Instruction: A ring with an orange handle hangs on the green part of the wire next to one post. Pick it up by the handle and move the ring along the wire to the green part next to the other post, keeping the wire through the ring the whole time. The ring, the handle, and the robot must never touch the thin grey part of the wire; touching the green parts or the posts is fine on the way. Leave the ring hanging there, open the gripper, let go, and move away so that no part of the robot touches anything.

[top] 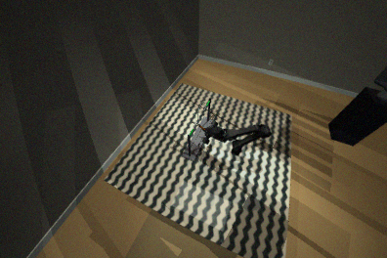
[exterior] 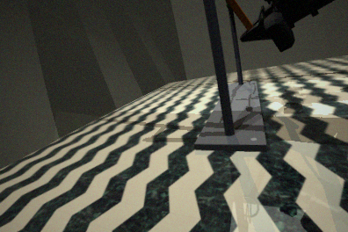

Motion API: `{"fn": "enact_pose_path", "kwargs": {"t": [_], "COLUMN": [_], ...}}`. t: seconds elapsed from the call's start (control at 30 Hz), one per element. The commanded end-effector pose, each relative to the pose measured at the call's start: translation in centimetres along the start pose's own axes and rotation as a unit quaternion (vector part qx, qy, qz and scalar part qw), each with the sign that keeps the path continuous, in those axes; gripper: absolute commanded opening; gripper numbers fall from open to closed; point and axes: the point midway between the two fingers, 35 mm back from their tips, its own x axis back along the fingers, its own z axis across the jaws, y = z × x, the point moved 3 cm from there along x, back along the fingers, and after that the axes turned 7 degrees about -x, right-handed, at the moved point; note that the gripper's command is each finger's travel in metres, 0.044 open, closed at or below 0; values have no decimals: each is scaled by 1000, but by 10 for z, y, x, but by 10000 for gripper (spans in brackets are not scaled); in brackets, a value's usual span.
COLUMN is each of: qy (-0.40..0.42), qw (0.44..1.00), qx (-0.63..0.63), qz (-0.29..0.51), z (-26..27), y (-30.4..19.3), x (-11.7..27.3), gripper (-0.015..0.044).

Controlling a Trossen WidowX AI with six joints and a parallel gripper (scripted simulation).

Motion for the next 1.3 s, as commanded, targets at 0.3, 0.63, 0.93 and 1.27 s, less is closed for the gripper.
{"fn": "enact_pose_path", "kwargs": {"t": [0.3, 0.63, 0.93, 1.27], "qy": [47, 68, 77, 80], "qw": [992, 984, 980, 978], "qx": [-114, -162, -183, -188], "qz": [22, 30, 34, 35], "z": [38, 58, 72, 82], "y": [2, 6, 10, 13], "x": [7, 12, 16, 20], "gripper": [-150, -150, -150, -150]}}
